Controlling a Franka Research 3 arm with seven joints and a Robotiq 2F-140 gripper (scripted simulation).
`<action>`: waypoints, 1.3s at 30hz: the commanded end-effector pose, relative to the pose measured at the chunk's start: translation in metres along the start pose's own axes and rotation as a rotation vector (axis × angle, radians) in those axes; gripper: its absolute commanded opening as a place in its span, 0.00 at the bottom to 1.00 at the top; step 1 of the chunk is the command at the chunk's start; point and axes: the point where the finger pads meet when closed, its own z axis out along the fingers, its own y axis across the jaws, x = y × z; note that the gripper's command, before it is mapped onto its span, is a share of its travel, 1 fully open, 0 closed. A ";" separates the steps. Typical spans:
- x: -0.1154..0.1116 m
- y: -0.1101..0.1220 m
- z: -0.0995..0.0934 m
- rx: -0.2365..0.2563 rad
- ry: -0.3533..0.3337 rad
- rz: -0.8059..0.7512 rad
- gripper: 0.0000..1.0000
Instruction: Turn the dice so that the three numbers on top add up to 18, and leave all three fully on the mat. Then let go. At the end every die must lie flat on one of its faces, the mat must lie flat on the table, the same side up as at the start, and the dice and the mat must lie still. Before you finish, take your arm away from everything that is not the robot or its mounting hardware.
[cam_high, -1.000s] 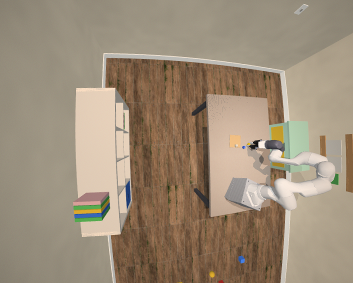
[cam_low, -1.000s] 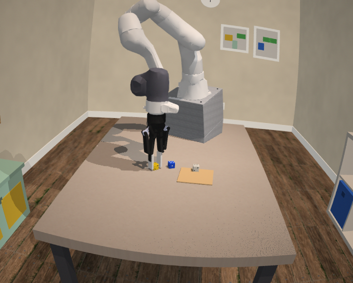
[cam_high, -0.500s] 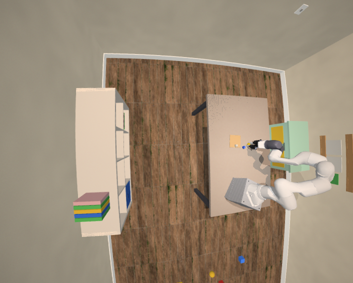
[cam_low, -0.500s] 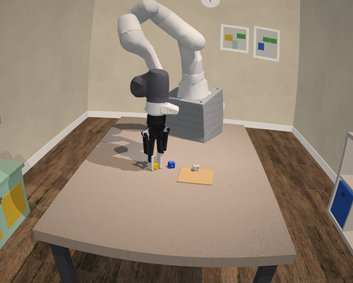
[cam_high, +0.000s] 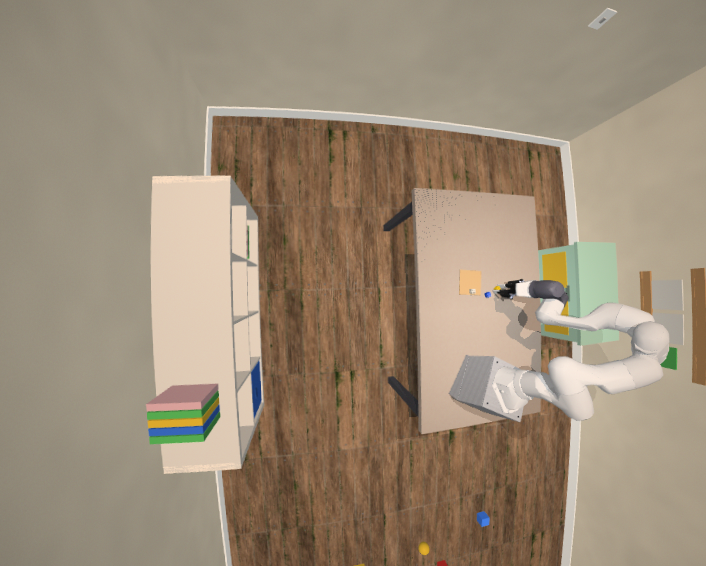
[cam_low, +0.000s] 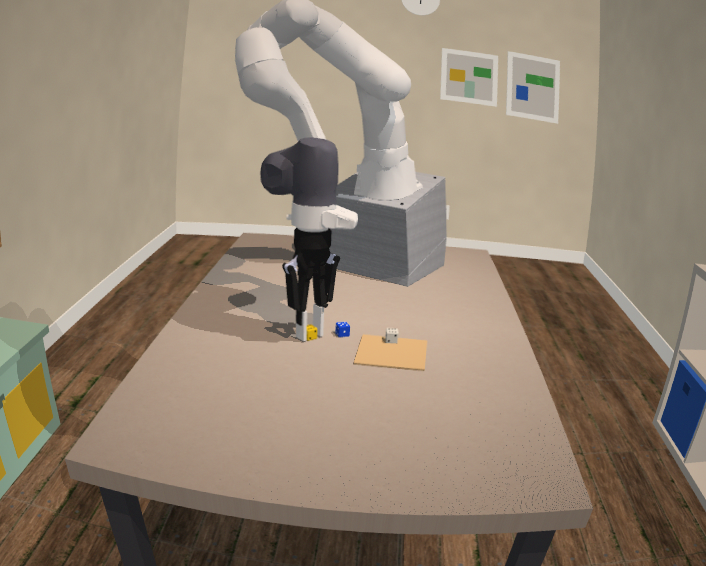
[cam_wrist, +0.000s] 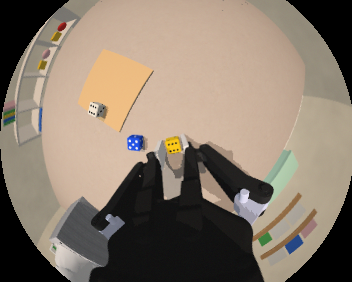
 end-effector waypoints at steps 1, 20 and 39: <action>-0.001 0.000 0.001 -0.001 -0.003 0.003 0.25; -0.001 0.000 0.001 -0.001 -0.003 0.003 0.13; -0.001 0.000 0.001 -0.001 -0.003 0.003 0.13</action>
